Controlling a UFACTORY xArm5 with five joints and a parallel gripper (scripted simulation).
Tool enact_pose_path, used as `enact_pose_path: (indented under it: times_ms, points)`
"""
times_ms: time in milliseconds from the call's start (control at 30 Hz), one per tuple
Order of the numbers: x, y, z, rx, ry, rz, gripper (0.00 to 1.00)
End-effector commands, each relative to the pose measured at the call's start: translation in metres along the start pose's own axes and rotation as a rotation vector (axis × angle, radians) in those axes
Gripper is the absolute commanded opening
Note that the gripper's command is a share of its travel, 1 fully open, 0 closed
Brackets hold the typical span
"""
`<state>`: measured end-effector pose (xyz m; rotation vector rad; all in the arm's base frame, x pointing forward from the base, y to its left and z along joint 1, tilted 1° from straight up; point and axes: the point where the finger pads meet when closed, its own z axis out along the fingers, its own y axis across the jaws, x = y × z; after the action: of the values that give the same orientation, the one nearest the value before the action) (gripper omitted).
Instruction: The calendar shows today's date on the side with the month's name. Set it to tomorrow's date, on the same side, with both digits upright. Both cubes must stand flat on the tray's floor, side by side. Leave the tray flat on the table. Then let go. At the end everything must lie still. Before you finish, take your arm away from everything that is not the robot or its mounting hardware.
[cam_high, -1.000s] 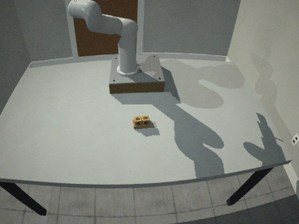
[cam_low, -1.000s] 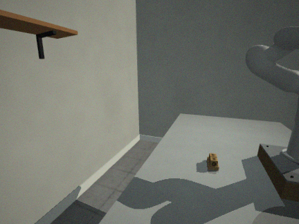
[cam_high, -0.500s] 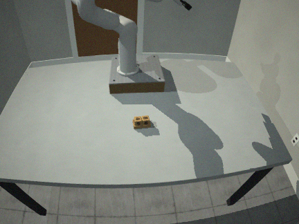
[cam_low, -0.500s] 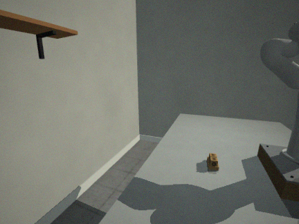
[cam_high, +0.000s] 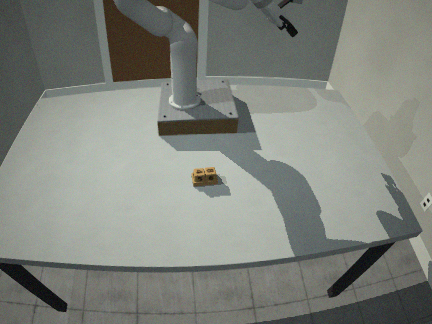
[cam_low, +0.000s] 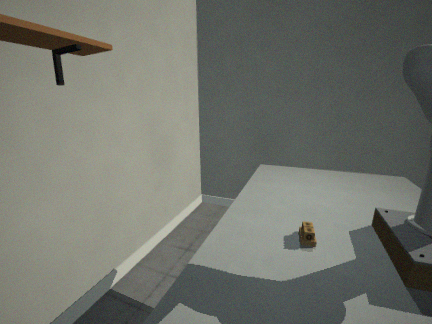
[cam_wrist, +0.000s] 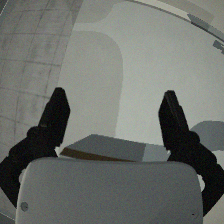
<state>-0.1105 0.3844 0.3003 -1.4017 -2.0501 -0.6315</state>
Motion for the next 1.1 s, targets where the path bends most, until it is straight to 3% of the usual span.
enact_pose_path:
  times_ms: [0,33,100,133,233,267,333,367,467,500,567,600,667,700,767,800,867,900,1033,1067]
  points:
    - [-0.009,0.043,0.016,-0.064,-0.055,-0.024,1.0]
    - [-0.025,0.076,0.022,-0.107,-0.11,-0.036,1.0]
    - [-0.025,0.076,0.022,-0.107,-0.11,-0.036,1.0]
    - [-0.042,0.106,0.026,-0.142,-0.166,-0.044,1.0]
    - [-0.043,0.108,0.026,-0.142,-0.166,-0.044,1.0]
    - [-0.062,0.138,0.028,-0.171,-0.223,-0.05,1.0]
    - [-0.062,0.138,0.028,-0.171,-0.223,-0.05,1.0]
    - [-0.084,0.166,0.028,-0.192,-0.28,-0.052,1.0]
    - [-0.084,0.166,0.028,-0.192,-0.28,-0.052,1.0]
    - [-0.107,0.193,0.026,-0.206,-0.336,-0.053,1.0]
    - [-0.107,0.193,0.026,-0.206,-0.336,-0.053,1.0]
    - [-0.131,0.217,0.022,-0.214,-0.39,-0.05,1.0]
    - [-0.131,0.217,0.022,-0.214,-0.39,-0.05,1.0]
    - [-0.156,0.238,0.017,-0.217,-0.441,-0.045,1.0]
    - [-0.156,0.238,0.017,-0.217,-0.441,-0.045,1.0]
    - [-0.181,0.257,0.01,-0.214,-0.489,-0.039,1.0]
    - [-0.181,0.257,0.01,-0.214,-0.489,-0.039,1.0]
    - [-0.206,0.273,0.003,-0.206,-0.532,-0.03,1.0]
    - [-0.206,0.273,0.003,-0.206,-0.532,-0.03,1.0]
    - [-0.231,0.287,-0.005,-0.195,-0.572,-0.02,1.0]
